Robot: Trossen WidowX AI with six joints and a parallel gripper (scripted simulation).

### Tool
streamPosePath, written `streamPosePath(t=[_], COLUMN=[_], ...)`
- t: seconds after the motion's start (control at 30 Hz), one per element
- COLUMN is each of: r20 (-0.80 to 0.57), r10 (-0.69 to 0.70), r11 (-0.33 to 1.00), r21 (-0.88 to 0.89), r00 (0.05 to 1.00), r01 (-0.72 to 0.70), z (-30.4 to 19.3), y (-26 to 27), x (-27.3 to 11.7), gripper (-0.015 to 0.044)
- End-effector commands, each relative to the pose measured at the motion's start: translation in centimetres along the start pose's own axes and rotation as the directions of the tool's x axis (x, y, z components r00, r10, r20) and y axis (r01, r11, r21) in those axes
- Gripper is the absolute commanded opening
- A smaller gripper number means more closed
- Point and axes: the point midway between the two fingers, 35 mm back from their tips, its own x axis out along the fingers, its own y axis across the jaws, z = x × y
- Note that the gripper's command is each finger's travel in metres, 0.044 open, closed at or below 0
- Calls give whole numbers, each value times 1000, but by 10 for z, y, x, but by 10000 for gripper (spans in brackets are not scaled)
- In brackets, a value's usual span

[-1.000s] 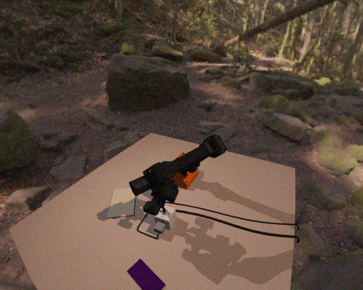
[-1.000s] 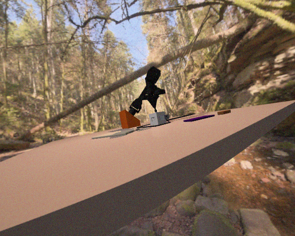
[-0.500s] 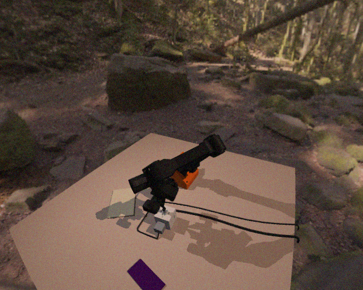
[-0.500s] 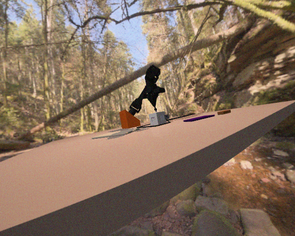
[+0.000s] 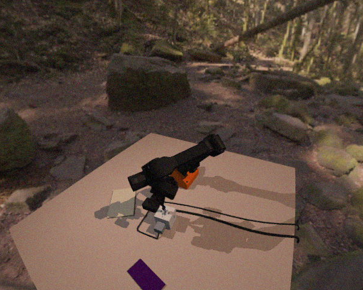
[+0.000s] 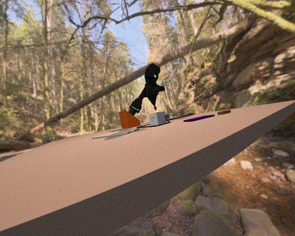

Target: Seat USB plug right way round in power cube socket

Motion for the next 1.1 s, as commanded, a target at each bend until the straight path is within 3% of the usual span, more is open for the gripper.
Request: streamPosePath(t=[0.0, 0.43, 1.07], r20=[-5, -2, 0], r10=[1, 0, 0], r11=[1000, 999, 860], r21=[-7, 40, 511], r00=[1000, 1000, 1000], r01=[-1, 0, 0], z=[-1, 0, 0], y=[0, 0, 0], x=[-3, -7, -6], gripper=[0, 0, 0])
